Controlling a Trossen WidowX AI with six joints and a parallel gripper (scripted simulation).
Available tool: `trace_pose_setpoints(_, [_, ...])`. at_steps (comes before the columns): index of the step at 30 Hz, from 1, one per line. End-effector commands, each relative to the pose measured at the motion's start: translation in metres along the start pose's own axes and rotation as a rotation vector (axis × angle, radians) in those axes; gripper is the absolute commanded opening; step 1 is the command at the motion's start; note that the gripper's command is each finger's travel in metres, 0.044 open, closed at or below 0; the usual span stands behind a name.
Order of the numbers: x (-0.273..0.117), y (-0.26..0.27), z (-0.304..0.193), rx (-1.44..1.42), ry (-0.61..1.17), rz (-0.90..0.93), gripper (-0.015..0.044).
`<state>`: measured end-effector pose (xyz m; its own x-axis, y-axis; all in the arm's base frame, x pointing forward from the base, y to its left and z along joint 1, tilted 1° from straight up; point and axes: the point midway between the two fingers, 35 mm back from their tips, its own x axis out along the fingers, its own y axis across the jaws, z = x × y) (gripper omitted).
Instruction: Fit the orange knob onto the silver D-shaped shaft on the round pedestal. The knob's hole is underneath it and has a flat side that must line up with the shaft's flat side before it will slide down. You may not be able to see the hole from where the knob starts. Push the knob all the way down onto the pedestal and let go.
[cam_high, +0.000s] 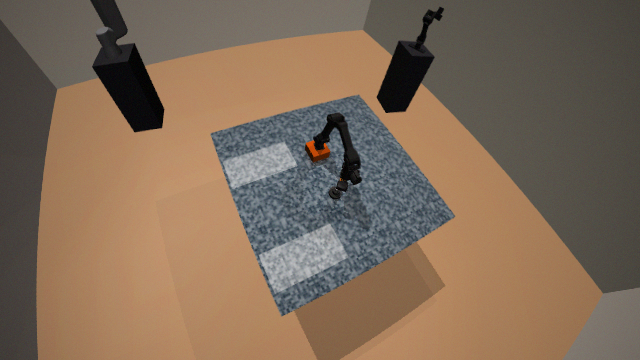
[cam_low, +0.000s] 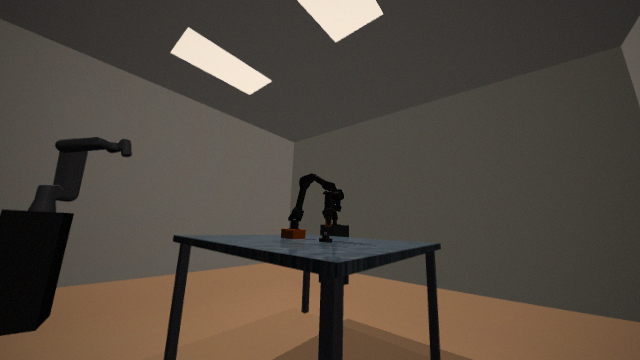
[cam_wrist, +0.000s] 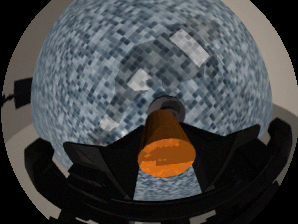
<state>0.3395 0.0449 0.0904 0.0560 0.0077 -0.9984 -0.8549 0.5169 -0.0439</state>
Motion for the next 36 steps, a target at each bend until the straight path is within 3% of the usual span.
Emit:
trace_pose_setpoints(1, [0.004,-0.008,-0.007,-0.001,-0.002,0.002,0.0000])
trace_pose_setpoints(12, [0.008,-0.018,-0.017,0.065,-0.001,0.000,0.0000])
trace_pose_setpoints(36, [0.008,-0.019,-0.016,0.763,-0.001,0.000,0.0000])
